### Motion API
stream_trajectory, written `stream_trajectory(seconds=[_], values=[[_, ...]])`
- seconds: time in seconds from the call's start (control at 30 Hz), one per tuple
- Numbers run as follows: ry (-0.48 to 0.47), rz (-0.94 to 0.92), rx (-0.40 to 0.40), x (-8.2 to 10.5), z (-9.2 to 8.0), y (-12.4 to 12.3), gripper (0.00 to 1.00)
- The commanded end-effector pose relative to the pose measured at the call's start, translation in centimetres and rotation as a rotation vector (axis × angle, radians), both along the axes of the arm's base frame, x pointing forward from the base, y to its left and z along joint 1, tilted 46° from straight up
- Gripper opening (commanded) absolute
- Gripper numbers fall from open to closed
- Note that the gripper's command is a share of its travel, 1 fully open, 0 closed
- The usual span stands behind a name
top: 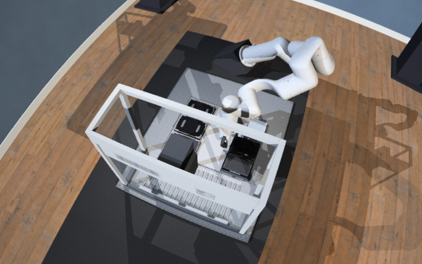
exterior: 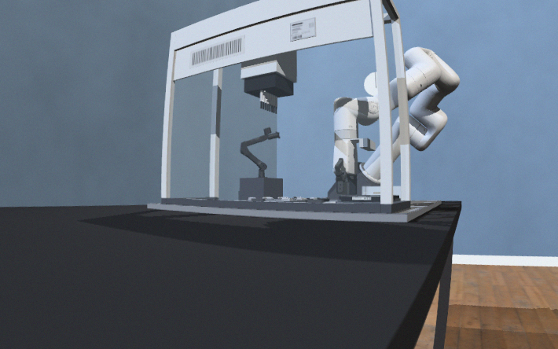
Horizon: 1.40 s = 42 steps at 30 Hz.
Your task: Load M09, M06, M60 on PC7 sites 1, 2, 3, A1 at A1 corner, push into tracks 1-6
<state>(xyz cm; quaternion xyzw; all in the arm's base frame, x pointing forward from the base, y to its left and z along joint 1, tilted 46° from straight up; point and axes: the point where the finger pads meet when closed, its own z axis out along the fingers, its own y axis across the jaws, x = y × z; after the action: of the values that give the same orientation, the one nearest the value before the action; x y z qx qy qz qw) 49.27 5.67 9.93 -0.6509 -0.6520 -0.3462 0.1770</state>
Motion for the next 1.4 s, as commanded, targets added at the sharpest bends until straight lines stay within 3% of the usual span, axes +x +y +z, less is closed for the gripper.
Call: stream_trajectory(seconds=[0.0,1.37], values=[[-0.003,-0.004,-0.002,0.0,0.5,-0.6,1.00],[-0.003,-0.004,-0.002,-1.3,4.6,-4.6,1.00]])
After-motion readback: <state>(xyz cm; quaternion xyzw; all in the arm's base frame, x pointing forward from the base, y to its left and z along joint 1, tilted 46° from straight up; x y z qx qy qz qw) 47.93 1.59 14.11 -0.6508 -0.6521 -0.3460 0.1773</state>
